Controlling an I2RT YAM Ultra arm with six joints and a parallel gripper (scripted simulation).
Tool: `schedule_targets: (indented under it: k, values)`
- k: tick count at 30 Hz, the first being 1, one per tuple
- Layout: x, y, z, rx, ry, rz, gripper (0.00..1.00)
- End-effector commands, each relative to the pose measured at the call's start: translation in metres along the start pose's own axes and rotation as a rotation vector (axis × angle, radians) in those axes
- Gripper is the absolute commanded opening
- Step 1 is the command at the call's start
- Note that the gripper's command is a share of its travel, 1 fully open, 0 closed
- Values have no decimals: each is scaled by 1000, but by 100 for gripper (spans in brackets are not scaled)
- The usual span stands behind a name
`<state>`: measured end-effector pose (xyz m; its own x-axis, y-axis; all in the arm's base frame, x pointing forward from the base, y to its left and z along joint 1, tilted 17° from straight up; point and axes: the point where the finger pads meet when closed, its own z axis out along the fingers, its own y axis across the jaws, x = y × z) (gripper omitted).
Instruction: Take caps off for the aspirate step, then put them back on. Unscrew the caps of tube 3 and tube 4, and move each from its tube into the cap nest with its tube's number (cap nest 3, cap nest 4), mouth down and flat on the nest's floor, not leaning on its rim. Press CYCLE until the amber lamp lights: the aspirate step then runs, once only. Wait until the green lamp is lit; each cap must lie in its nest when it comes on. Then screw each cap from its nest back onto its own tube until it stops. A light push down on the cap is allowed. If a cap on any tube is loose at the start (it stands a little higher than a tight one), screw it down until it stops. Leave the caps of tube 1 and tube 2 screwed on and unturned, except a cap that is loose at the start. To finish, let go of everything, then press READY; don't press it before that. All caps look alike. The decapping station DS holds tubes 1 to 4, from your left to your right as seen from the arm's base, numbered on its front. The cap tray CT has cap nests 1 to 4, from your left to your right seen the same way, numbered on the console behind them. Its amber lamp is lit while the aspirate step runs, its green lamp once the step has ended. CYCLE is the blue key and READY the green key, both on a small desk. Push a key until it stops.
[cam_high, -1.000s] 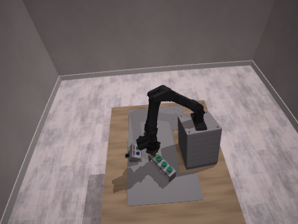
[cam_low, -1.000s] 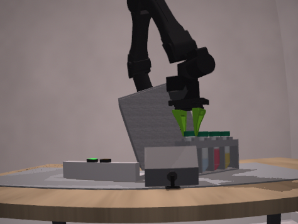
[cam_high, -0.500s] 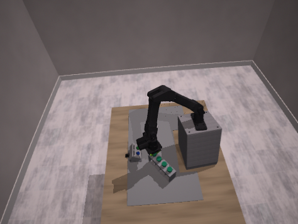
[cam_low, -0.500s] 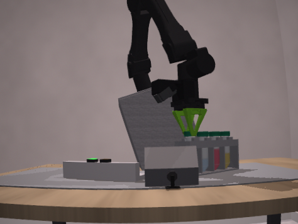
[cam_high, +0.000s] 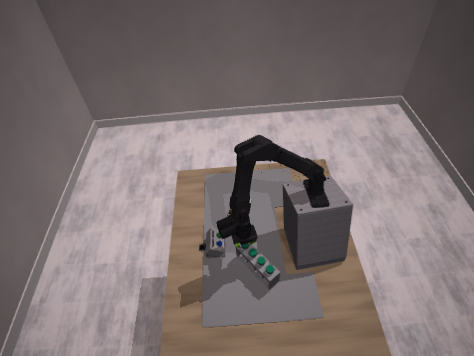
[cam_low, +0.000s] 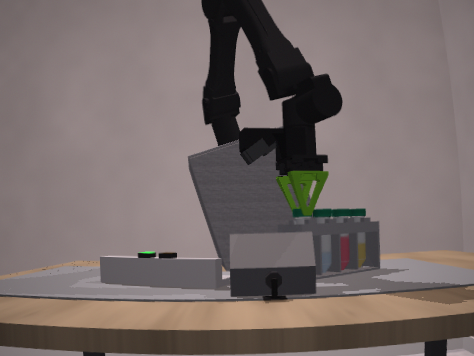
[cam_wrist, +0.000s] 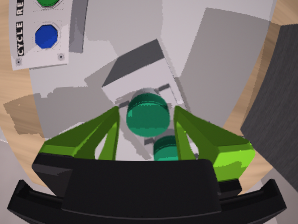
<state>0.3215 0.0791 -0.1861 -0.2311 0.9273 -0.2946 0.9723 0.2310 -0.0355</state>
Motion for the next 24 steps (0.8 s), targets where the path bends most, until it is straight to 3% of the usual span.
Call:
schedule_targets:
  k: [1,5,6,8,12,13,22,24]
  values:
    - [0,4,-4,-14,-2,12,49]
    - [0,4,-4,-14,-2,12,49]
    - [0,4,-5,-14,-2,-71,49]
    - [0,4,-5,-14,-2,-71,49]
    - [0,4,-5,-14,-5,-404,49]
    - [0,4,-5,-14,-5,-404,49]
    - [0,4,-5,-13,-8,-904,49]
    - [0,4,-5,-13,-8,-904,49]
